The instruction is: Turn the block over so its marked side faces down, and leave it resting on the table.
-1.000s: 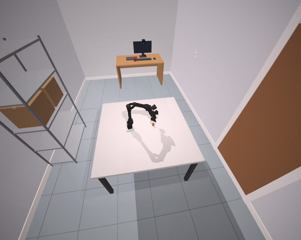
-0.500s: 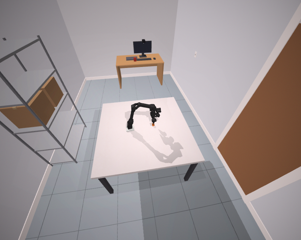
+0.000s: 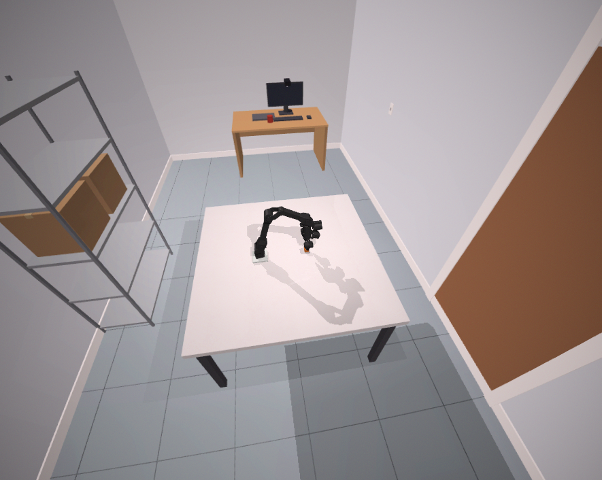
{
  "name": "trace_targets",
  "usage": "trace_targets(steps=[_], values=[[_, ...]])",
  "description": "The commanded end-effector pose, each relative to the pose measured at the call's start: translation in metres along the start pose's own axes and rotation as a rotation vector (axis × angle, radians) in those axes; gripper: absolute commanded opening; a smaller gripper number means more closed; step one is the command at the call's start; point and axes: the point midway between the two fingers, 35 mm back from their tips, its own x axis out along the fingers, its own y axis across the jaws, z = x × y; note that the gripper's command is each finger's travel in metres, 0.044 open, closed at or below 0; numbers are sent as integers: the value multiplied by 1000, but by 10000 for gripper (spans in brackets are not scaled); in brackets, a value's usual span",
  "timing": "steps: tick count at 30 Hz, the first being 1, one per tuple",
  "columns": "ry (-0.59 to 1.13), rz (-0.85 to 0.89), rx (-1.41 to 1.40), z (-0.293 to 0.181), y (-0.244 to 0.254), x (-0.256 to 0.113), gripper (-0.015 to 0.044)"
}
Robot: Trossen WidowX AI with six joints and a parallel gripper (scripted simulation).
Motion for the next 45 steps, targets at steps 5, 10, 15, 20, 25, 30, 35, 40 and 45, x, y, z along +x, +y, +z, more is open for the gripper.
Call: trace_targets(steps=[5, 10, 15, 20, 25, 30, 35, 40, 45], values=[[15, 4, -4, -2, 1, 12, 440], [15, 4, -4, -2, 1, 20, 440], [15, 4, -4, -3, 1, 28, 440], [16, 4, -4, -3, 1, 36, 440], [16, 4, -4, -3, 1, 40, 440], [16, 4, -4, -3, 1, 40, 309], [16, 4, -4, -3, 1, 40, 177], [16, 4, -4, -3, 1, 40, 125], [16, 4, -4, -3, 1, 40, 91]])
